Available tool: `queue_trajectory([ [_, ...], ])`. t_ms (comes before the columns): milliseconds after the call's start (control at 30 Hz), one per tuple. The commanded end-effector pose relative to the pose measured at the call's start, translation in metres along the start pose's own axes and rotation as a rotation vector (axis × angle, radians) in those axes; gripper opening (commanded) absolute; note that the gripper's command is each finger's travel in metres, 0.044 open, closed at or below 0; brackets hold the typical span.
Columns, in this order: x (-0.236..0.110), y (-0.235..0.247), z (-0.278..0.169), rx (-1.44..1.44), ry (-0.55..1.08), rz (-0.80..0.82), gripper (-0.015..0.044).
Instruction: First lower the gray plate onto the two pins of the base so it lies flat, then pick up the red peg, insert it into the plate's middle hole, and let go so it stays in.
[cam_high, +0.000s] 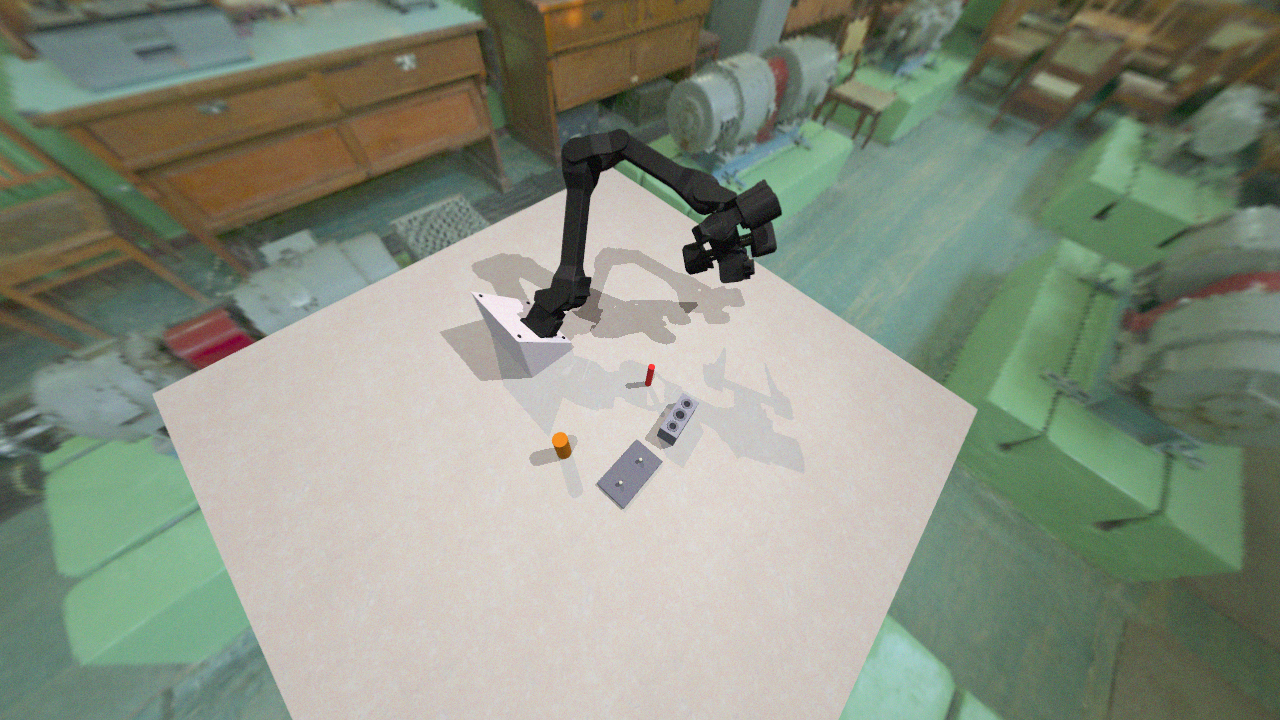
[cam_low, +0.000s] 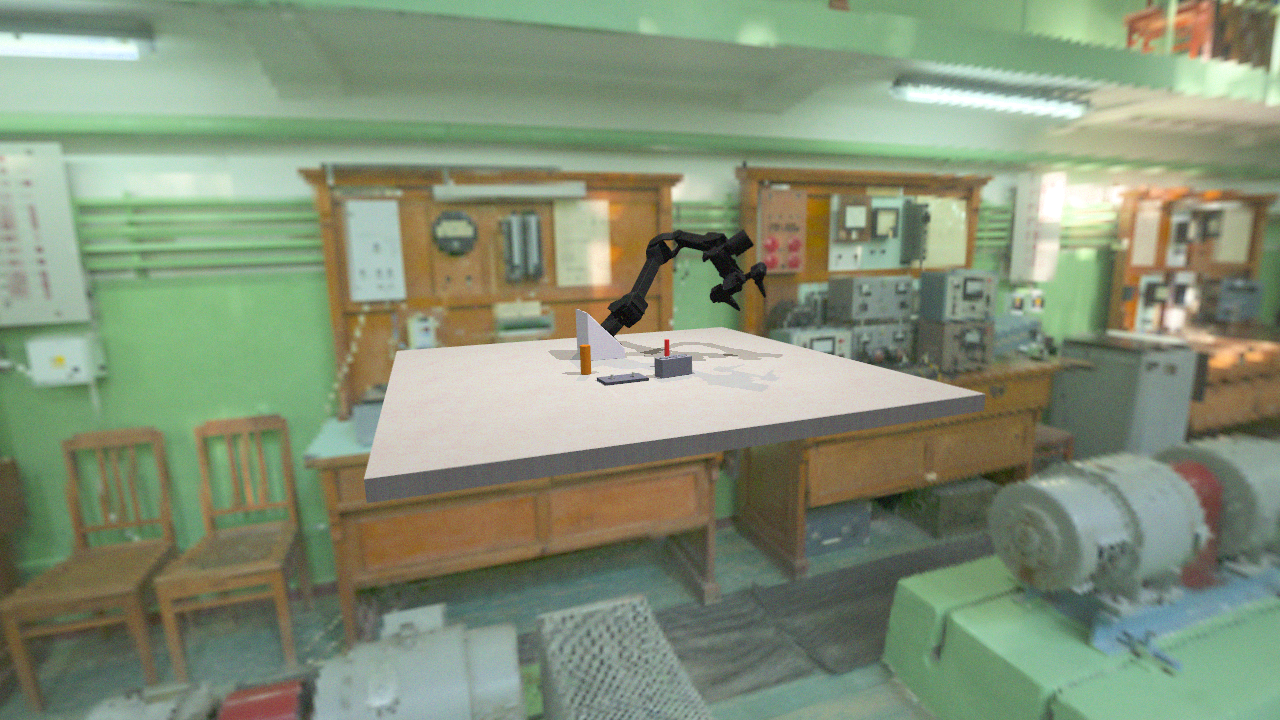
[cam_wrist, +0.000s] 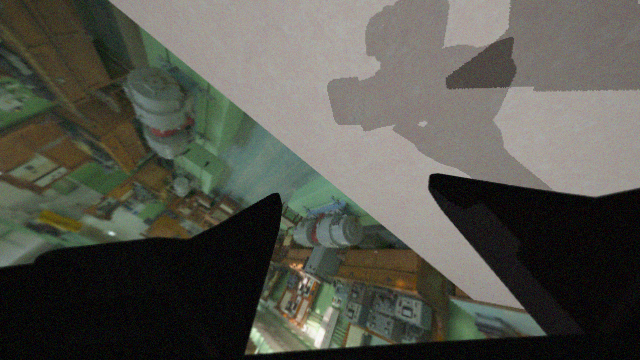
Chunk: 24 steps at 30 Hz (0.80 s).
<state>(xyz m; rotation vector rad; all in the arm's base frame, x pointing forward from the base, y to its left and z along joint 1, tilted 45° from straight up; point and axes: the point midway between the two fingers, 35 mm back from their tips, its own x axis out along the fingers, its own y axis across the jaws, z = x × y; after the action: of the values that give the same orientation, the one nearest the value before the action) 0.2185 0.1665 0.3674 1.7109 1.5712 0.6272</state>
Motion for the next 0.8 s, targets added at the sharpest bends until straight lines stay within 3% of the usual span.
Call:
queue_trajectory([
  [0,-0.018,0.010,0.074,0.091,-0.199,0.010,0.0440],
  [400,-0.102,-0.025,0.221,0.388,-0.547,-0.140,0.0440],
  [667,-0.168,-0.081,0.273,0.606,-0.599,-0.314,0.0440],
  [767,-0.178,-0.091,0.278,0.639,-0.592,-0.341,0.0440],
])
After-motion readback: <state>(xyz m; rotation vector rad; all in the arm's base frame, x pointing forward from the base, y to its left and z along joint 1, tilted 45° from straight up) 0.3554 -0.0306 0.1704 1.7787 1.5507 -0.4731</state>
